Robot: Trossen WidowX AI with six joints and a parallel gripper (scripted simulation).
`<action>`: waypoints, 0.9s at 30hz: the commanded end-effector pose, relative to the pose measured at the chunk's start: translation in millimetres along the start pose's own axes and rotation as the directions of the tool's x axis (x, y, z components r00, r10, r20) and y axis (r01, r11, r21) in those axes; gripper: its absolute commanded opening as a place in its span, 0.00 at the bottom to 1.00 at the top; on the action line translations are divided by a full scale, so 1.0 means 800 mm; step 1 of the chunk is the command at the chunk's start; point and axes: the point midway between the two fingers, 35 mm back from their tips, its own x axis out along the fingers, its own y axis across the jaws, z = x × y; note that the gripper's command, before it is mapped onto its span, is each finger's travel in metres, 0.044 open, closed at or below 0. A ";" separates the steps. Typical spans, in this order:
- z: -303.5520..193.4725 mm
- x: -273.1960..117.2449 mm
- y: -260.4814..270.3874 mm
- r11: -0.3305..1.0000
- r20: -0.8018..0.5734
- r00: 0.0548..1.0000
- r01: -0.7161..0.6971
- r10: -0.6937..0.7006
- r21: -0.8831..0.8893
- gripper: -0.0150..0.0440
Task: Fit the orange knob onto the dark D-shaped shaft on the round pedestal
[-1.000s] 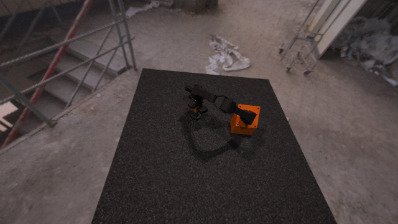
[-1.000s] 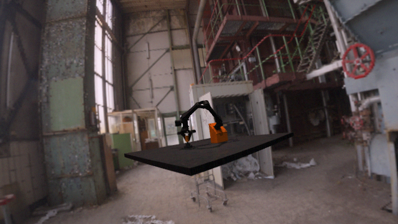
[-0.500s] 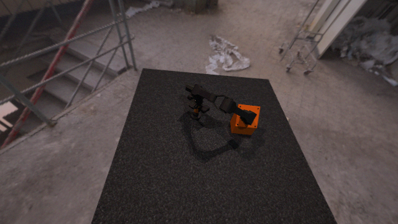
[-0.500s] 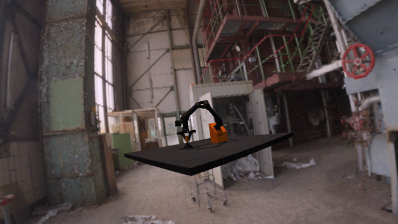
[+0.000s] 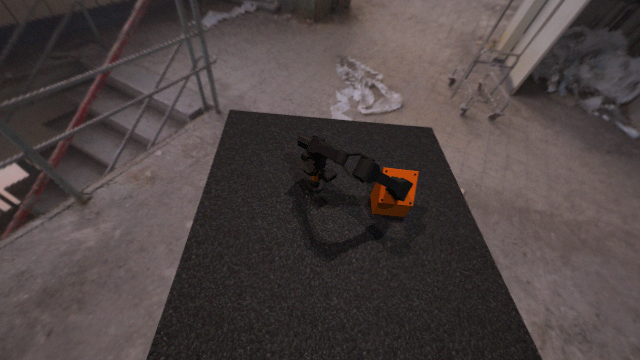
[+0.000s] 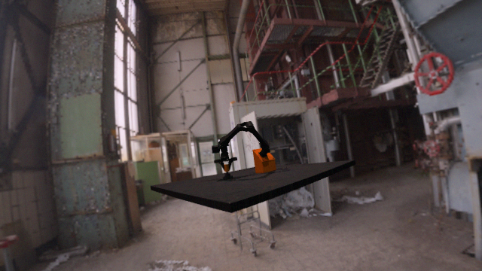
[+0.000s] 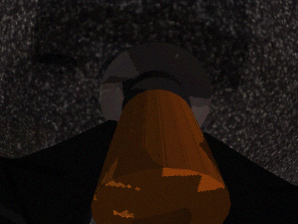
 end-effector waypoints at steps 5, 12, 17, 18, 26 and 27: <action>-0.001 -0.006 -0.001 1.000 0.002 1.000 0.002 -0.002 -0.008 0.25; 0.000 -0.005 -0.003 0.978 0.002 1.000 0.003 -0.002 -0.207 0.25; 0.001 -0.005 -0.003 0.978 0.002 1.000 0.003 -0.002 -0.207 0.25; 0.001 -0.004 -0.002 0.978 0.002 1.000 0.003 -0.002 -0.207 0.25; -0.001 -0.003 -0.001 0.978 0.002 1.000 0.002 -0.002 -0.207 0.25; -0.001 -0.003 0.000 0.978 0.002 1.000 0.002 -0.002 -0.207 0.25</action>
